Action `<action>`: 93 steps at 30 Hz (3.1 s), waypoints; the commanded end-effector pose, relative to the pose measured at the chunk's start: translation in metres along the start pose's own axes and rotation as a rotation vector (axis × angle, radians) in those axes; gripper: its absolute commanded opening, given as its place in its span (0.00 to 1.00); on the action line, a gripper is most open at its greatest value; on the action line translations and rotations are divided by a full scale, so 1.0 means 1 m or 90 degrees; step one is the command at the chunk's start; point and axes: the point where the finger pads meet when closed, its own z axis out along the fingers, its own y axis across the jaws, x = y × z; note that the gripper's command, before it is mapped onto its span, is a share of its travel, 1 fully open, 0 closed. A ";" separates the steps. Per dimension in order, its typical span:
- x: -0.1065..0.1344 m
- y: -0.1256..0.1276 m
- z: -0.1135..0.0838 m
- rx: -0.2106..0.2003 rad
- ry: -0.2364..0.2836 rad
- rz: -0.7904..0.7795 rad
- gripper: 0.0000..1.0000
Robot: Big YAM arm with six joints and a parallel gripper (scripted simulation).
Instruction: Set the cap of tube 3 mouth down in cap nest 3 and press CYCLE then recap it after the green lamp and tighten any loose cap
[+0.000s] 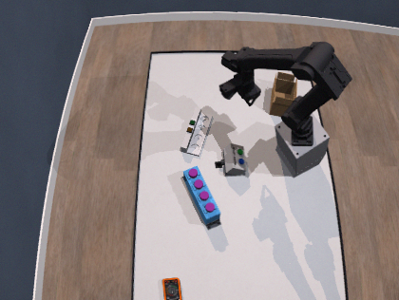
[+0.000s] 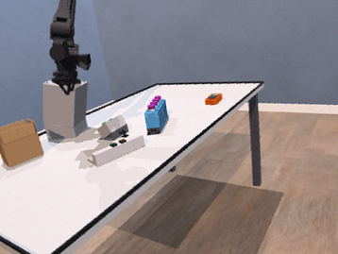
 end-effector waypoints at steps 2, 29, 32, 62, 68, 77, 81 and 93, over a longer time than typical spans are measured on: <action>-0.029 -0.026 -0.002 0.032 0.000 0.030 0.49; -0.144 -0.025 0.031 0.060 -0.022 0.064 0.49; -0.157 -0.022 0.035 0.064 -0.030 0.071 0.49; -0.257 0.035 0.070 0.058 -0.070 0.103 0.49; -0.257 0.035 0.070 0.058 -0.070 0.103 0.49; -0.291 0.073 0.063 0.042 -0.093 0.367 0.49; -0.298 0.088 0.068 0.034 -0.088 0.470 0.49; -0.318 0.124 0.075 0.017 -0.087 0.740 0.49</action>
